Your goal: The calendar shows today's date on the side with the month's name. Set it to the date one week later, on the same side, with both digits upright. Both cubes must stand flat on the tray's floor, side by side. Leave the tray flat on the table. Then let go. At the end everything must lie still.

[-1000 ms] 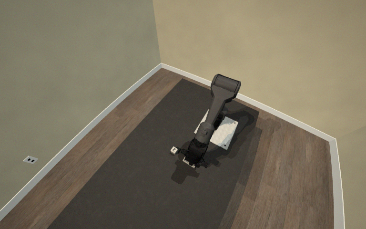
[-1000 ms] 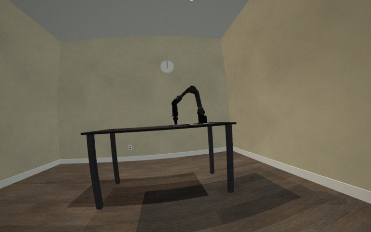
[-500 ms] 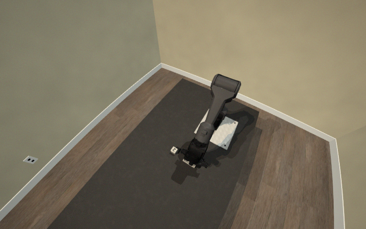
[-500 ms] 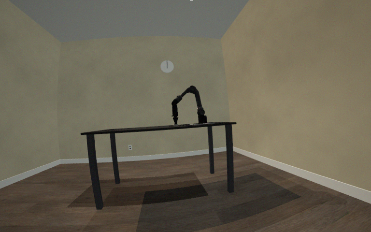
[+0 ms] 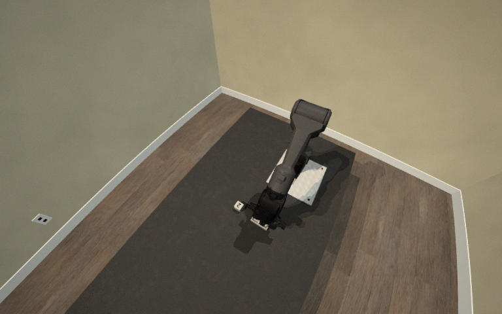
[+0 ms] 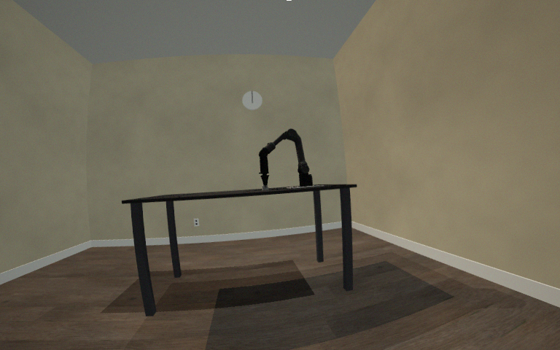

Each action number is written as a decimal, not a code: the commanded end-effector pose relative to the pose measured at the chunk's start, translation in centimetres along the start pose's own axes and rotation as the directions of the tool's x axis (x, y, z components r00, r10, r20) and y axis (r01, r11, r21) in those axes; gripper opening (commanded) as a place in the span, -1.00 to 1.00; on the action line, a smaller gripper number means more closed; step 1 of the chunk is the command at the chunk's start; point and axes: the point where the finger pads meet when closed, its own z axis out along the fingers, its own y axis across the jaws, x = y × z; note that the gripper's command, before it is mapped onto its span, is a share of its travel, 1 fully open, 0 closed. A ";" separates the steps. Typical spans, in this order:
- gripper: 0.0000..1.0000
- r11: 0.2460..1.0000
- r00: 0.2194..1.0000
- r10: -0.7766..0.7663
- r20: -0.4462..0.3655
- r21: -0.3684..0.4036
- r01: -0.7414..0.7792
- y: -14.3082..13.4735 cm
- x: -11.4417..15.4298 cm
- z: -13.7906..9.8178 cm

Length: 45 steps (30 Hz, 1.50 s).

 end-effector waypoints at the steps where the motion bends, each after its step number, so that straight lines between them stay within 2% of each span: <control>1: 0.18 1.000 1.000 0.000 0.007 0.000 0.000 0.0 -0.2 -1.1; 10: 0.18 1.000 1.000 0.000 0.007 -0.001 0.000 0.0 -0.1 -5.9; 17: 0.18 1.000 1.000 0.000 0.007 -0.001 0.000 0.0 -0.1 -7.4; 22: 0.18 1.000 1.000 0.000 0.004 -0.001 0.000 0.0 -0.1 -7.6; 23: 1.00 1.000 1.000 0.000 0.004 -0.001 0.000 0.0 -0.1 -7.6; 45: 1.00 1.000 1.000 0.007 0.004 -0.001 -0.007 0.0 -0.1 -7.6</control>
